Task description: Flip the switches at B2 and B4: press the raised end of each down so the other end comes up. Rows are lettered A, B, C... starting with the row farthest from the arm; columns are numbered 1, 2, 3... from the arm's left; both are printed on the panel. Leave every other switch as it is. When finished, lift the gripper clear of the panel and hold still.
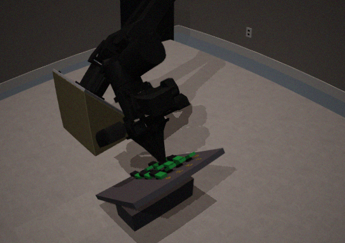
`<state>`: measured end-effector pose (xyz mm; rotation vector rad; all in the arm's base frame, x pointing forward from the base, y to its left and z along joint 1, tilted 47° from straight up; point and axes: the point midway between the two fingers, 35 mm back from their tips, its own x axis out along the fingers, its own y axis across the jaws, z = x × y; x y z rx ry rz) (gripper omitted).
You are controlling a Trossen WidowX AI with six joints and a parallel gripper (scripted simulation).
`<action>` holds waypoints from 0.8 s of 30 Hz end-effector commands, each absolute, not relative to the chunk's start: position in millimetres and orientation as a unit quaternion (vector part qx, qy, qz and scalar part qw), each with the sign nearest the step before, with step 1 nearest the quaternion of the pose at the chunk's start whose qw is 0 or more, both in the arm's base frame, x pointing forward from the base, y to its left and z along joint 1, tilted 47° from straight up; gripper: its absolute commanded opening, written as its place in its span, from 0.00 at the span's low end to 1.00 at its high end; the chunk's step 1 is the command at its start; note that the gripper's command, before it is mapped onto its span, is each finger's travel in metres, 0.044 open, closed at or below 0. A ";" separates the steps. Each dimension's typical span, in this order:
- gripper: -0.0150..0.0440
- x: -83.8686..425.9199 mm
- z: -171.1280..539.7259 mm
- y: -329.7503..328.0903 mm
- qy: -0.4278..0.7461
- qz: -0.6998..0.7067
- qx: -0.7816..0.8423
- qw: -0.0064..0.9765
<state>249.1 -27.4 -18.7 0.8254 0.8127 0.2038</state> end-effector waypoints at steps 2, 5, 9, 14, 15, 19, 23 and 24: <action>0.25 248.9 -20.0 -27.2 0.385 0.093 0.390 0.831; 0.25 249.2 -20.2 -27.0 0.385 0.093 0.390 0.831; 0.25 249.6 -20.5 -26.8 0.385 0.093 0.390 0.831; 0.25 250.0 -20.9 -26.4 0.385 0.093 0.390 0.831; 0.25 250.1 -21.0 -26.4 0.385 0.093 0.390 0.831; 0.25 250.4 -21.3 -26.1 0.385 0.093 0.390 0.831; 0.25 244.0 -16.9 -34.5 0.390 0.094 0.386 0.831; 0.25 239.1 -13.6 -39.6 0.393 0.093 0.384 0.830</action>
